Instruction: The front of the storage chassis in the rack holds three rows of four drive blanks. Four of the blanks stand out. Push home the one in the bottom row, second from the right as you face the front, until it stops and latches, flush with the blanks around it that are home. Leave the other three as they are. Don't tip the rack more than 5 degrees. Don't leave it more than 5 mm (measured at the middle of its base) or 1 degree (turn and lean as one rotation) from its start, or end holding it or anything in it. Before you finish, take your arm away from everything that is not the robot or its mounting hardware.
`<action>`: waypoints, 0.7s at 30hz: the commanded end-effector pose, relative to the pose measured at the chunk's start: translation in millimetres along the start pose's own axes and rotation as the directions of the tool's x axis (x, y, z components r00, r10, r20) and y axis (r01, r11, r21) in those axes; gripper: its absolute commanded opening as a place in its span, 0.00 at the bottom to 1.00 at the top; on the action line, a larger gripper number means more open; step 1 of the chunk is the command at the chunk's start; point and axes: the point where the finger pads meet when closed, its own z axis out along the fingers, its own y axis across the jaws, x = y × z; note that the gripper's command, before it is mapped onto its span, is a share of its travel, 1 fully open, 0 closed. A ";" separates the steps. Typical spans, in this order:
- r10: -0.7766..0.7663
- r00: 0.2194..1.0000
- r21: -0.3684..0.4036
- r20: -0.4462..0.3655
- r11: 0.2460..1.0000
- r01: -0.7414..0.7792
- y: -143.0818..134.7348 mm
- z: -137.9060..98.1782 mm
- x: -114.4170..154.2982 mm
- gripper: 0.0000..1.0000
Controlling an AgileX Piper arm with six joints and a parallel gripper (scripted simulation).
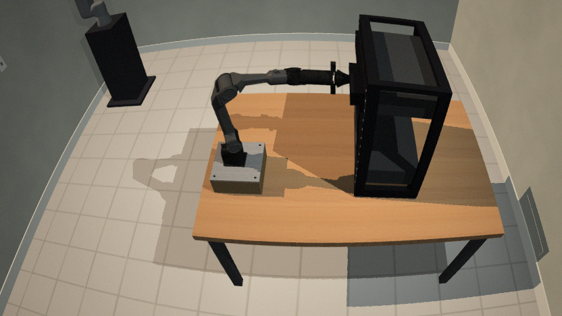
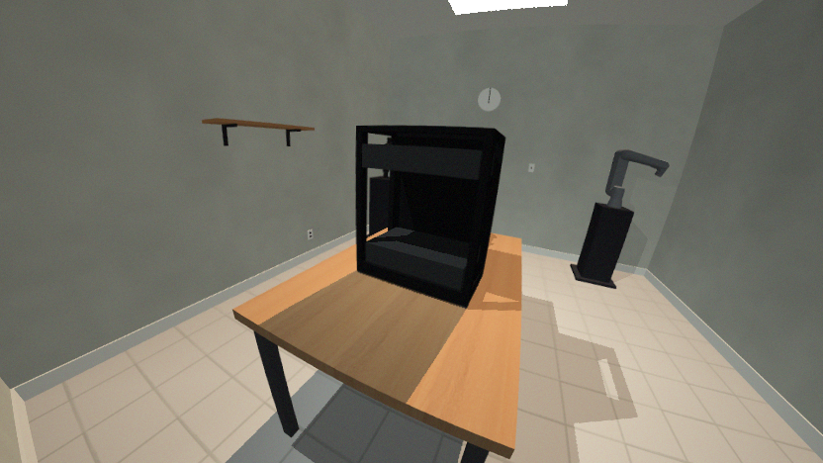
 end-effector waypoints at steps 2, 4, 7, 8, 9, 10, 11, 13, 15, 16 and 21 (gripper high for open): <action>-0.001 1.000 0.004 -0.001 1.000 0.001 -2.1 2.2 0.6 0.00; -0.001 1.000 0.004 -0.001 1.000 0.001 -2.4 3.1 0.6 0.00; -0.001 1.000 0.004 -0.001 1.000 0.001 -2.8 4.7 0.6 0.00; -0.001 1.000 0.004 -0.001 1.000 0.001 -2.9 4.9 0.6 0.00; -0.001 1.000 0.004 -0.001 1.000 0.001 -2.9 4.9 0.6 0.00; -0.001 1.000 0.004 -0.001 1.000 0.001 -2.9 4.9 0.6 0.00; -0.001 1.000 0.004 -0.001 1.000 0.001 -2.9 4.9 0.6 0.00; -0.001 1.000 0.004 -0.001 1.000 0.001 -2.9 4.9 0.6 0.00; -0.001 1.000 0.004 -0.001 1.000 0.001 -2.9 4.9 0.6 0.00; -0.001 1.000 0.004 -0.001 1.000 0.001 -2.9 5.0 0.6 0.00; -0.001 1.000 0.004 -0.001 1.000 0.001 -3.2 6.1 0.6 0.00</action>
